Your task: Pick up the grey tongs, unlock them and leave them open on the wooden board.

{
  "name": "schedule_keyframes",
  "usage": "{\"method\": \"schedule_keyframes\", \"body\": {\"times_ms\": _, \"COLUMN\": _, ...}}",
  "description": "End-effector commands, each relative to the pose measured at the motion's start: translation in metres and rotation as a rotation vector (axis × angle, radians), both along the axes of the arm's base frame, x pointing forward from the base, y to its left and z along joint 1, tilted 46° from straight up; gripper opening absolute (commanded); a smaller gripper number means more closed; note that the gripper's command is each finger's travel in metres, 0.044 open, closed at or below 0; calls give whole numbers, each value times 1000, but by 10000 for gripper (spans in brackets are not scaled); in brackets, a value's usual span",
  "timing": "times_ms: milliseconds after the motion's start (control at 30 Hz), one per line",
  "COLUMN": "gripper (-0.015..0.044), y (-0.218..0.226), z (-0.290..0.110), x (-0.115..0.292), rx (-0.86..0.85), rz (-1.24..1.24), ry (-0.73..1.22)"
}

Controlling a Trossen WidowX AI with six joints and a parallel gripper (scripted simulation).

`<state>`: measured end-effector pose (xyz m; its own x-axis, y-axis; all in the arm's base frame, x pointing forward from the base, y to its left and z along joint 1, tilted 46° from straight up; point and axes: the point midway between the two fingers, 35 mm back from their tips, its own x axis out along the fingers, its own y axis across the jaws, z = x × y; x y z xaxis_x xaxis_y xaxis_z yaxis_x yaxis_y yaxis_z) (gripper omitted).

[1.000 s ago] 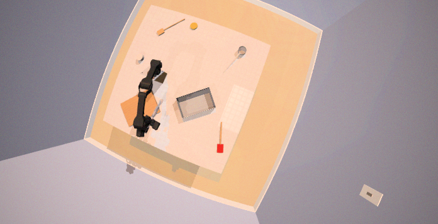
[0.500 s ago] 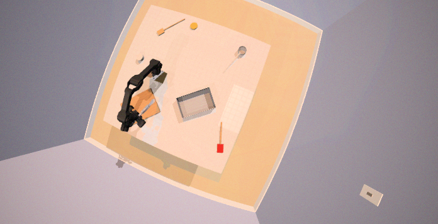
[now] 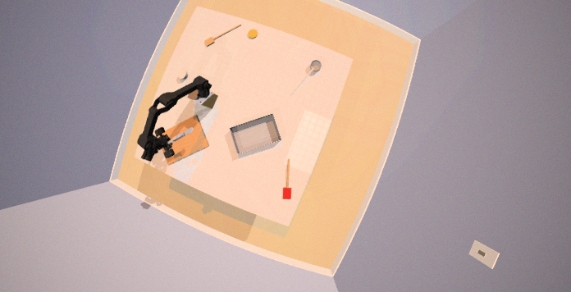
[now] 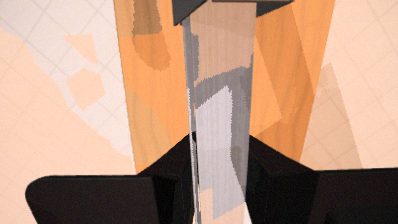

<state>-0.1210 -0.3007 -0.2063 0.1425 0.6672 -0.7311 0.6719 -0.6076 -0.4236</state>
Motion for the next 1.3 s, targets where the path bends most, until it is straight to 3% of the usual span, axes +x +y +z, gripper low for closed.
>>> {"method": "schedule_keyframes", "body": {"times_ms": 0, "gripper": -150, "y": 7, "z": 0, "x": -13, "rx": 13, "rz": -32, "ry": 35}}
{"method": "schedule_keyframes", "body": {"times_ms": 300, "gripper": -150, "y": 5, "z": -3, "x": -13, "rx": -16, "rz": -5, "ry": 57}}
{"method": "schedule_keyframes", "body": {"times_ms": 1267, "gripper": -150, "y": -16, "z": -13, "x": -10, "rx": -341, "rz": 277, "ry": 347}}
